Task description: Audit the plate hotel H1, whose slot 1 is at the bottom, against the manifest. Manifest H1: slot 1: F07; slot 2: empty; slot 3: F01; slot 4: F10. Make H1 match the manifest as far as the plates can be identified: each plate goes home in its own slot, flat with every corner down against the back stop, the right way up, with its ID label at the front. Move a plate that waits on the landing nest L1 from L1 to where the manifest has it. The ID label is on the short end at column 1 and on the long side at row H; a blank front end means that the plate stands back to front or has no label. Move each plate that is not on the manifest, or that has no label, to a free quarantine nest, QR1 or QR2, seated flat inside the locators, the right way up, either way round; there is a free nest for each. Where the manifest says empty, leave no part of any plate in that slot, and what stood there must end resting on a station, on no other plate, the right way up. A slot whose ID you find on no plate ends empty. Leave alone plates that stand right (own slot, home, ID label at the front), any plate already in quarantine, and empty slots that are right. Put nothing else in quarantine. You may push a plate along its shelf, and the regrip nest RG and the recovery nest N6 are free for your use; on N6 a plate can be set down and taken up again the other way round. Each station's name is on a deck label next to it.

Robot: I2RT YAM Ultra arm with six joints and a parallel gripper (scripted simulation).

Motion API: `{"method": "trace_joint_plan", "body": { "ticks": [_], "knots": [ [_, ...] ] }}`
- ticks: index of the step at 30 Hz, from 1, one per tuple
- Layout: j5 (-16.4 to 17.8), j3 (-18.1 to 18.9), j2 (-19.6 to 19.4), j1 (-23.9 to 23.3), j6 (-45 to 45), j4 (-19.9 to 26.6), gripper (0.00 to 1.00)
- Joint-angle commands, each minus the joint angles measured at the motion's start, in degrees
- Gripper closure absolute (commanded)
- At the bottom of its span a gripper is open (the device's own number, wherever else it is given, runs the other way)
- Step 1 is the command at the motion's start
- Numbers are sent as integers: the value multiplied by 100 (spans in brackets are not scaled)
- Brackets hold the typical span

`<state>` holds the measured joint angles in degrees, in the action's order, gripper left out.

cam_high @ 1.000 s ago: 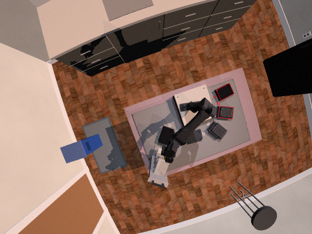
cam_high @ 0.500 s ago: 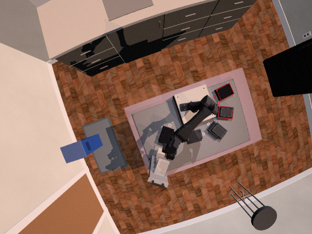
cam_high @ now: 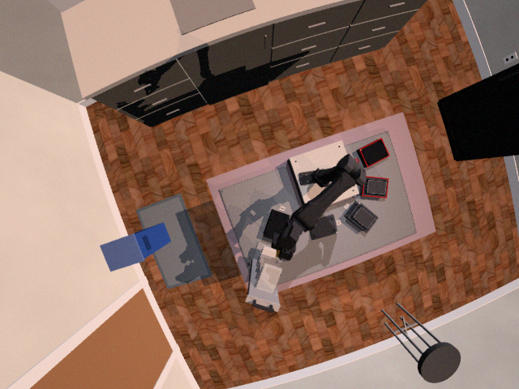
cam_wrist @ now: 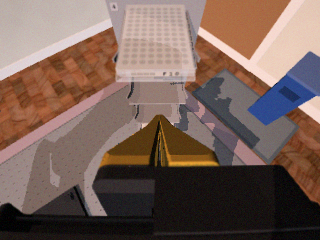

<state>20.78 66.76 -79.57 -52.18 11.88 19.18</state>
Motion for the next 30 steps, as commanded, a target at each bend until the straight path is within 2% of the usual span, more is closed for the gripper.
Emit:
{"method": "trace_joint_plan", "body": {
  "ticks": [1, 30],
  "knots": [
    [60, 24, 70, -13, 39, 85, 100],
    [431, -566, 942, -456, 303, 478, 100]
  ]
}}
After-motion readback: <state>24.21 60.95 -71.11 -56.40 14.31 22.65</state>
